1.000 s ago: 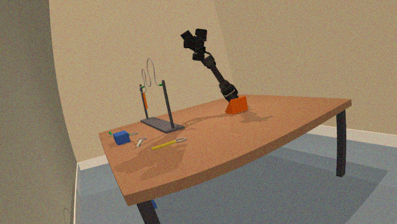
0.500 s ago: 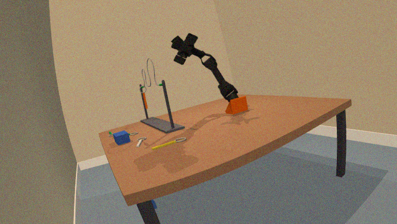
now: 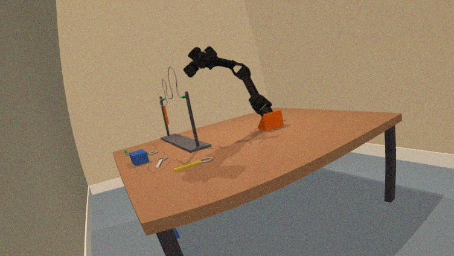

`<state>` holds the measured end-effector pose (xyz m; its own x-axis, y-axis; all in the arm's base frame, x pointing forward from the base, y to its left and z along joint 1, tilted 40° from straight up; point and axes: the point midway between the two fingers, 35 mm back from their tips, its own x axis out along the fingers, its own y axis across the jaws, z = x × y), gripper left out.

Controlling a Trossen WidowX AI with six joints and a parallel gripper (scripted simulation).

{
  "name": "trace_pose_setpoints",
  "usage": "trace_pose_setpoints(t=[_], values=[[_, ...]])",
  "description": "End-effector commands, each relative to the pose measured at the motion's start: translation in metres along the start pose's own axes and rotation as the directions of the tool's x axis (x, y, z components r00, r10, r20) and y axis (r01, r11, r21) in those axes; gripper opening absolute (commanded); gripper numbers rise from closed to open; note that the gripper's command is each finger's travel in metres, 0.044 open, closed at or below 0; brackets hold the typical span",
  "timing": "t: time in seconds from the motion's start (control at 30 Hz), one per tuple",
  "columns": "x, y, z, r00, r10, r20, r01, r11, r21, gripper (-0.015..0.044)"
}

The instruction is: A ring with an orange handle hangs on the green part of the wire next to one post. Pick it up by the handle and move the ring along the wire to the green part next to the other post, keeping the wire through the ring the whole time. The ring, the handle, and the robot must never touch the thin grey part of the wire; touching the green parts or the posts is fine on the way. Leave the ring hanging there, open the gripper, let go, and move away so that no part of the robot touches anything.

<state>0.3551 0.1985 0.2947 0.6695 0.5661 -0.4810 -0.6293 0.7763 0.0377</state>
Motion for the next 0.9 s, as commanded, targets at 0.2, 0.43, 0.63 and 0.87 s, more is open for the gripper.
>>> trace_pose_setpoints(t=[0.2,0.43,0.63,0.87], values=[[-0.038,-0.054,0.02,0.981,-0.161,0.105,0.182,0.951,-0.25,0.016],[-0.066,-0.091,0.027,0.95,-0.27,0.156,0.31,0.873,-0.376,0.016],[-0.095,-0.128,0.029,0.907,-0.377,0.189,0.421,0.797,-0.432,0.016],[-0.147,-0.179,0.025,0.816,-0.535,0.218,0.566,0.666,-0.485,0.016]])
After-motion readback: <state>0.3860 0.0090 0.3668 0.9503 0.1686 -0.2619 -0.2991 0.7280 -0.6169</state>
